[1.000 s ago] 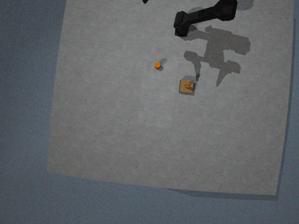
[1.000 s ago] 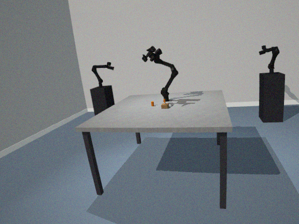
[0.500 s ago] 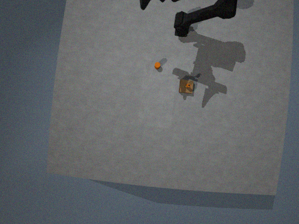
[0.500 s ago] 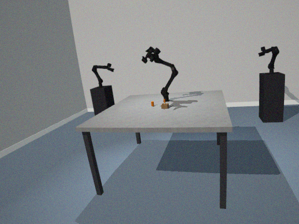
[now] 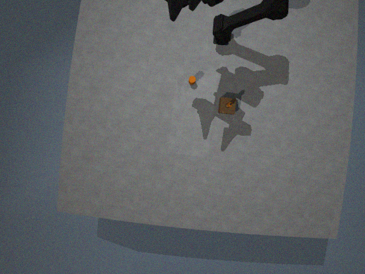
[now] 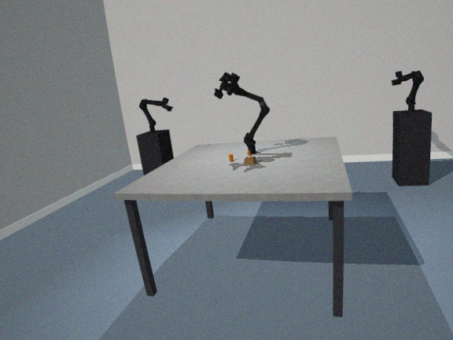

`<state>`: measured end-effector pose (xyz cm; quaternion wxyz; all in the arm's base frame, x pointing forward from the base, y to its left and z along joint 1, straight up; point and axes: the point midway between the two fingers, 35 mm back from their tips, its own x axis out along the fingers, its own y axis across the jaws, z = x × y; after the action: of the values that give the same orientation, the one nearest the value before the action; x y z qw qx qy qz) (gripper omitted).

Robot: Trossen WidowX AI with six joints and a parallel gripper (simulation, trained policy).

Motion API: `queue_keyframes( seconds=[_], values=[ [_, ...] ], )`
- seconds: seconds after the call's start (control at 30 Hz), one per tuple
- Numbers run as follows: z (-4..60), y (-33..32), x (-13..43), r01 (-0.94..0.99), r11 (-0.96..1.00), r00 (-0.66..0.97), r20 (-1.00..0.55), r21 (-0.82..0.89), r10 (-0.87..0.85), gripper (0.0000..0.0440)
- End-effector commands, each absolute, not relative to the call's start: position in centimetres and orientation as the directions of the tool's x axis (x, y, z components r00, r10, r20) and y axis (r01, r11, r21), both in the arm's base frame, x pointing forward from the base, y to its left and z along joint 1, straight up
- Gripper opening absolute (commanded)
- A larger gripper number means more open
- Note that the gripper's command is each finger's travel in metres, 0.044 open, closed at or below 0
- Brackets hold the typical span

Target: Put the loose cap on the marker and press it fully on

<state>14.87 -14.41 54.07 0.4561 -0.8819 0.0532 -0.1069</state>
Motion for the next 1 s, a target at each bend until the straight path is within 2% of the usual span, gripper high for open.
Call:
queue_keyframes(
  seconds=[0.0, 0.97],
  values=[
    [53.7, -14.7, 15.1, 0.005, -0.56, 0.974, 0.131, -0.828, -0.186, 0.0324],
    [49.2, -16.2, 17.6, -0.018, -0.338, 0.992, 0.026, -0.941, -0.126, 0.0323]
  ],
)
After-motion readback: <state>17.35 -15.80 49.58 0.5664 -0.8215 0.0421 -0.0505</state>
